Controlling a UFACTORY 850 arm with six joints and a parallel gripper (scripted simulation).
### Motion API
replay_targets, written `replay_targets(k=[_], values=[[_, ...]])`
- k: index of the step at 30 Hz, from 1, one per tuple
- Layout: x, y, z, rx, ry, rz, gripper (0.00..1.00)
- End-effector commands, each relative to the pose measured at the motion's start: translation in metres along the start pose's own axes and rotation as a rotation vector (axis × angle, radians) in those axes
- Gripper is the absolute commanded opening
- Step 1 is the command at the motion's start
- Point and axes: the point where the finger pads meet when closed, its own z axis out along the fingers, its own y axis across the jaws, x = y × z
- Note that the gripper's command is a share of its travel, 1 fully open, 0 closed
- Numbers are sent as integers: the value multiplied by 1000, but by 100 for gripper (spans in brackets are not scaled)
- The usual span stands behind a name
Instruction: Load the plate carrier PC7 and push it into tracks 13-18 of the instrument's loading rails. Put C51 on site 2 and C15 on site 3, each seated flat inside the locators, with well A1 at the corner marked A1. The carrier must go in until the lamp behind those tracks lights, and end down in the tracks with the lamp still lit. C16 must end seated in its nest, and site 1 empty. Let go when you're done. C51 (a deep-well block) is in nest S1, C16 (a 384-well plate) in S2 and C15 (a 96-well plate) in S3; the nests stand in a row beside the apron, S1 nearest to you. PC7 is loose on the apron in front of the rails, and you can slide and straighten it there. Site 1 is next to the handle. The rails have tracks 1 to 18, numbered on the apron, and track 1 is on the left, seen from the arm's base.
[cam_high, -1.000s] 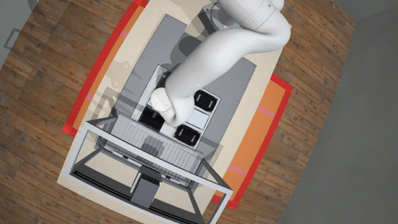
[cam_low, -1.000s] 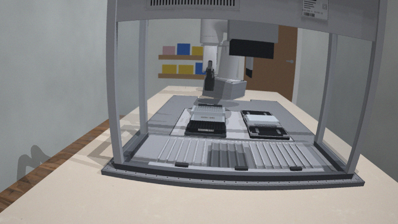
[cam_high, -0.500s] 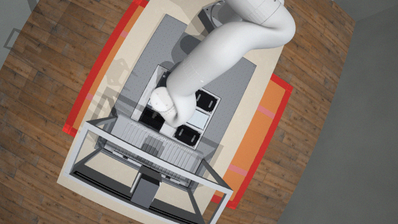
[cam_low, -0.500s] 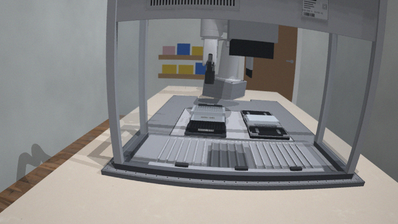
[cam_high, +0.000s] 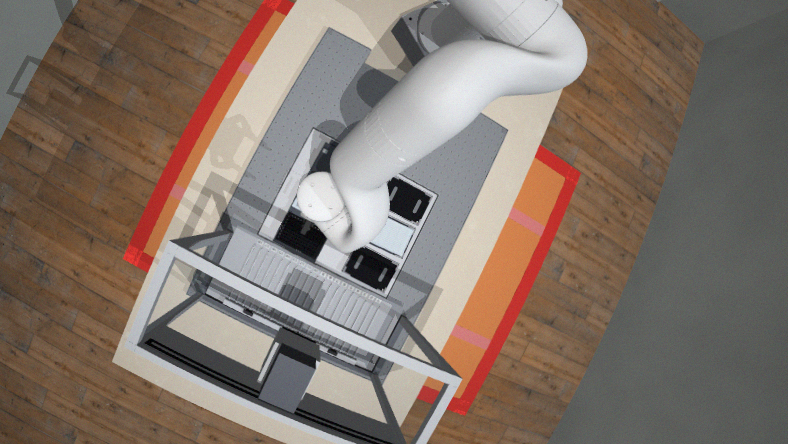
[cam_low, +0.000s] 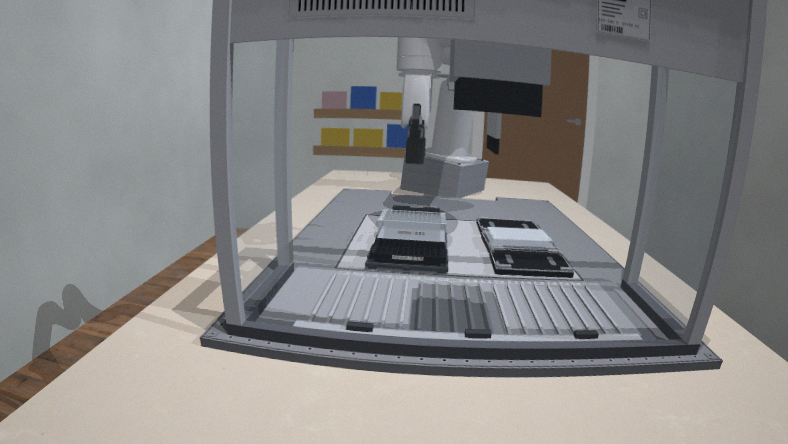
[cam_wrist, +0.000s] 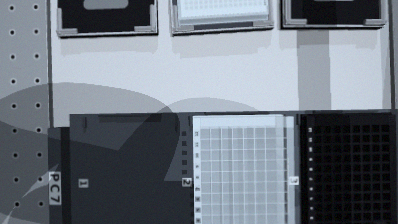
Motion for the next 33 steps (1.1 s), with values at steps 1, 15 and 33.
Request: replay_targets(k=[1,15,33], values=[[4,1,1,-2,0,-12,100],[64,-2,27,-2,0,-12,100],[96,-4,40,-2,0,-12,100]])
